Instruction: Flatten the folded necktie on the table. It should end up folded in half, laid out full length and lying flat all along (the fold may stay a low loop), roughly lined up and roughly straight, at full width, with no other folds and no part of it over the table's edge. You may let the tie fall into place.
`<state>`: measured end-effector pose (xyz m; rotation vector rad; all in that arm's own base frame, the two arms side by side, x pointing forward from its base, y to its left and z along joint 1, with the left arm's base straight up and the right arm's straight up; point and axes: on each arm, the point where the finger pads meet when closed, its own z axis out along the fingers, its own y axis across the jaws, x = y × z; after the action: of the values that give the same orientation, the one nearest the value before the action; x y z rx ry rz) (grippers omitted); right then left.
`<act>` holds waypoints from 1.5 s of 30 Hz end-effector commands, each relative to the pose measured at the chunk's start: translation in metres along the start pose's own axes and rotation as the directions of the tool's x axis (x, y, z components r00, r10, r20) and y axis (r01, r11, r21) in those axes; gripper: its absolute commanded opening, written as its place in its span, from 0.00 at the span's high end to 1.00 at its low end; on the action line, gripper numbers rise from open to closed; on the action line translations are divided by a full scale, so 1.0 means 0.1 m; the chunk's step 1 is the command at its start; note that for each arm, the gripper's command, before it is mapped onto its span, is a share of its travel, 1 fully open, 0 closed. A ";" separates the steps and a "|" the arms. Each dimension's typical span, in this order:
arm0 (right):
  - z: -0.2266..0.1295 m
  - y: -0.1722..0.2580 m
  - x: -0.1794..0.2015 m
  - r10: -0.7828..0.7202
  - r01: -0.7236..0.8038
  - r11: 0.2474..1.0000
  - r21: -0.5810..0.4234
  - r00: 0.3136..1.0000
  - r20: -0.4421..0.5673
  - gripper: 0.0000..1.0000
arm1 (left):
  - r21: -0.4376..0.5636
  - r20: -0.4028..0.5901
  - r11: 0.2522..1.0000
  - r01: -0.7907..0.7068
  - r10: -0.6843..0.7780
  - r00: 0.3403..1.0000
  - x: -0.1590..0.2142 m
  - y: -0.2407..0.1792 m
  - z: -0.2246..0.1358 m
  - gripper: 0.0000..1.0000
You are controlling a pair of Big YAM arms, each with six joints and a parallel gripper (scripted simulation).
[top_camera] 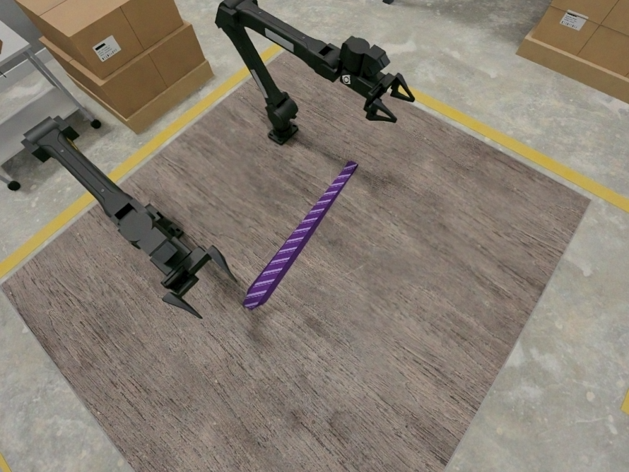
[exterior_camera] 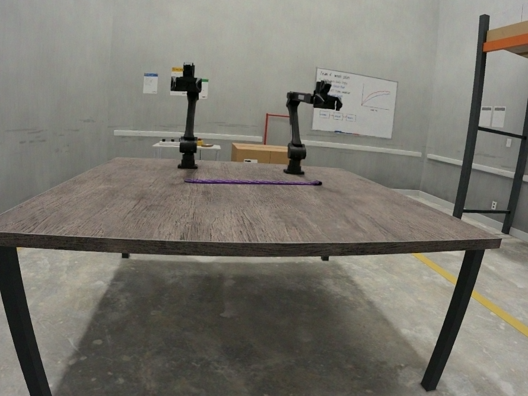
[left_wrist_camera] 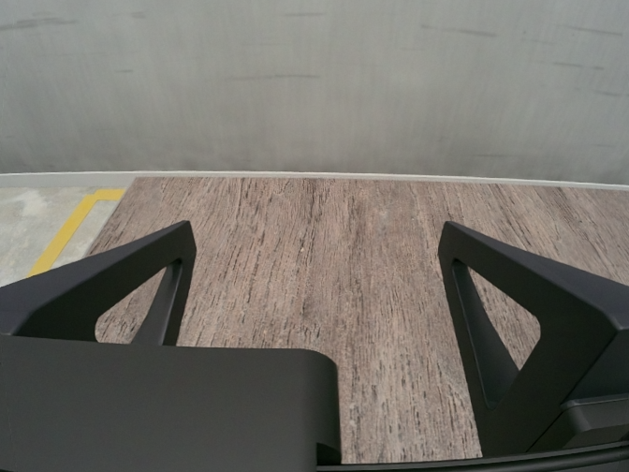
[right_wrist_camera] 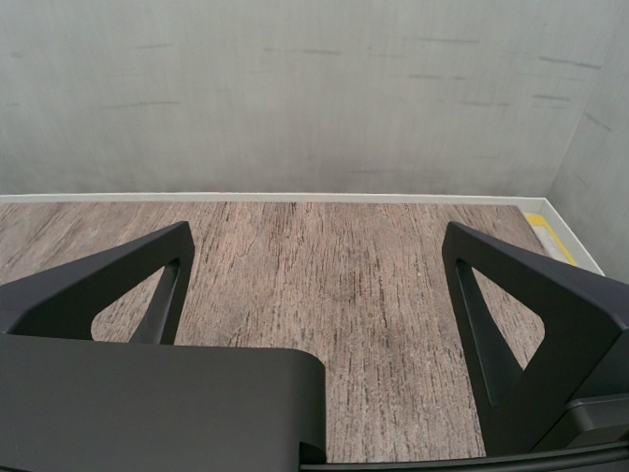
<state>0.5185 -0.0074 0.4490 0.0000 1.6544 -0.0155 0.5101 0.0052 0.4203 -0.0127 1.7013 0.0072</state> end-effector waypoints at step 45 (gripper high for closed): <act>-0.01 0.07 -0.32 0.011 -0.010 1.000 -0.011 0.998 0.063 0.00 | 0.008 0.082 1.000 -0.003 0.003 0.997 -0.47 -0.05 0.00 0.10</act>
<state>0.5185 -0.0074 0.4490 0.0000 1.6544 -0.0155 0.5121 0.0050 0.4235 -0.0123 1.6954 0.0067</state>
